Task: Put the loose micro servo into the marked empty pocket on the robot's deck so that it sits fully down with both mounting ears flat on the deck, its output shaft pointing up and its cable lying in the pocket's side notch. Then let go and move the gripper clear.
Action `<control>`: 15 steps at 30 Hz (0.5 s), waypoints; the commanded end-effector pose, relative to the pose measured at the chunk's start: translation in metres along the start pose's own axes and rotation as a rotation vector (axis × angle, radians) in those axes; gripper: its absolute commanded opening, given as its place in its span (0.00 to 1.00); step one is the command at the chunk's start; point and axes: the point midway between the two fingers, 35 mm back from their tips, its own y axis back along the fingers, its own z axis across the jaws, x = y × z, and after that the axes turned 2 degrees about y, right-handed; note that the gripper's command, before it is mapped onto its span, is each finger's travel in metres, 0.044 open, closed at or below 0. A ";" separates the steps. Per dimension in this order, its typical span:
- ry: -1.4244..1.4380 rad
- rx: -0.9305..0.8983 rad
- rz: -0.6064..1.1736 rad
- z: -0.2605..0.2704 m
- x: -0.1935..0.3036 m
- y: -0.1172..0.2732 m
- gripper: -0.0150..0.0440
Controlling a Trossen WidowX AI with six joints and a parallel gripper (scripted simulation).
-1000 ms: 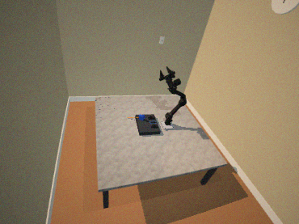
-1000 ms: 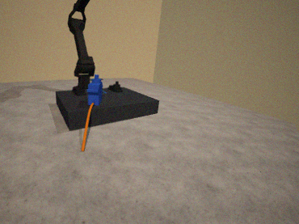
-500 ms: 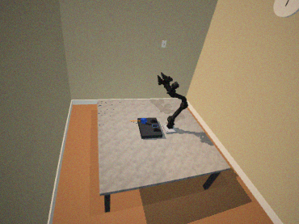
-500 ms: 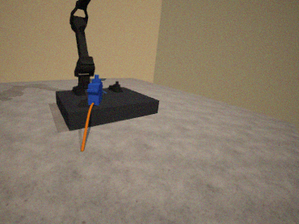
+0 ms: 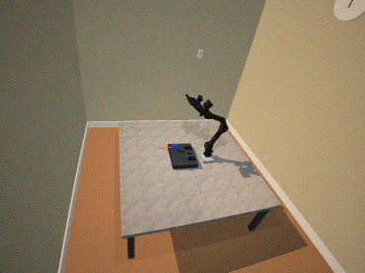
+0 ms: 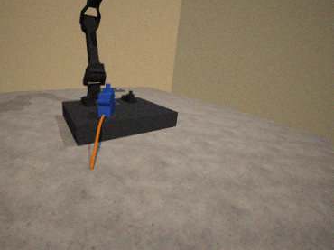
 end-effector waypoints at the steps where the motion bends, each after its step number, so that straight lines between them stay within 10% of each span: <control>1: 0.140 -0.013 0.065 0.003 0.022 -0.007 1.00; 15: 0.570 -0.085 0.267 0.002 0.088 -0.017 1.00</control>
